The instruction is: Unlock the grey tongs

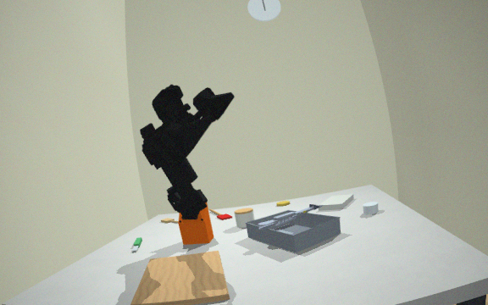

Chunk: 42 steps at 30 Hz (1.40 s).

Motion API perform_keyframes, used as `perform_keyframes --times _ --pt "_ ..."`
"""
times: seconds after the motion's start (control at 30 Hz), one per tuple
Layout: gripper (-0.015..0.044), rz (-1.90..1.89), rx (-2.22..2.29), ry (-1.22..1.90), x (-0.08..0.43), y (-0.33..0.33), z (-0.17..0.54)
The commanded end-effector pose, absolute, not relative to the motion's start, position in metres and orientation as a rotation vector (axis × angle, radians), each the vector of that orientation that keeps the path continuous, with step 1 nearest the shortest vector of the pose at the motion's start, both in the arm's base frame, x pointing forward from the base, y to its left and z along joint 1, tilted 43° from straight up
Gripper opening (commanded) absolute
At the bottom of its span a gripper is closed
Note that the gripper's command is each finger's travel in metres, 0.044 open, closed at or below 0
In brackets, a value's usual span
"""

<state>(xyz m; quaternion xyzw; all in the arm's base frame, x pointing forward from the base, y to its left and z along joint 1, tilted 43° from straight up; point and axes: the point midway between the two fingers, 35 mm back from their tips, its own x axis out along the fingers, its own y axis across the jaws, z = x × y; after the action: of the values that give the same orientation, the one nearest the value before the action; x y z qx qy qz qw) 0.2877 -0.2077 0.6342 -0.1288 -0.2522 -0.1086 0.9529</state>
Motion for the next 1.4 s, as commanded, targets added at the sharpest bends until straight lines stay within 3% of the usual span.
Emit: perform_keyframes --times 0.0,0.17,0.43,0.83,1.37 --pt "0.0374 -0.221 -0.263 -0.518 0.285 -0.207 0.636" --pt "0.026 -0.22 -0.266 -0.592 0.259 -0.192 0.656" --pt "0.026 -0.204 -0.341 -0.779 0.18 -0.133 0.703" --pt "0.026 -0.095 -0.565 -0.993 0.085 0.022 0.729" --pt "0.026 -0.057 -0.76 -0.999 0.078 0.122 0.706"
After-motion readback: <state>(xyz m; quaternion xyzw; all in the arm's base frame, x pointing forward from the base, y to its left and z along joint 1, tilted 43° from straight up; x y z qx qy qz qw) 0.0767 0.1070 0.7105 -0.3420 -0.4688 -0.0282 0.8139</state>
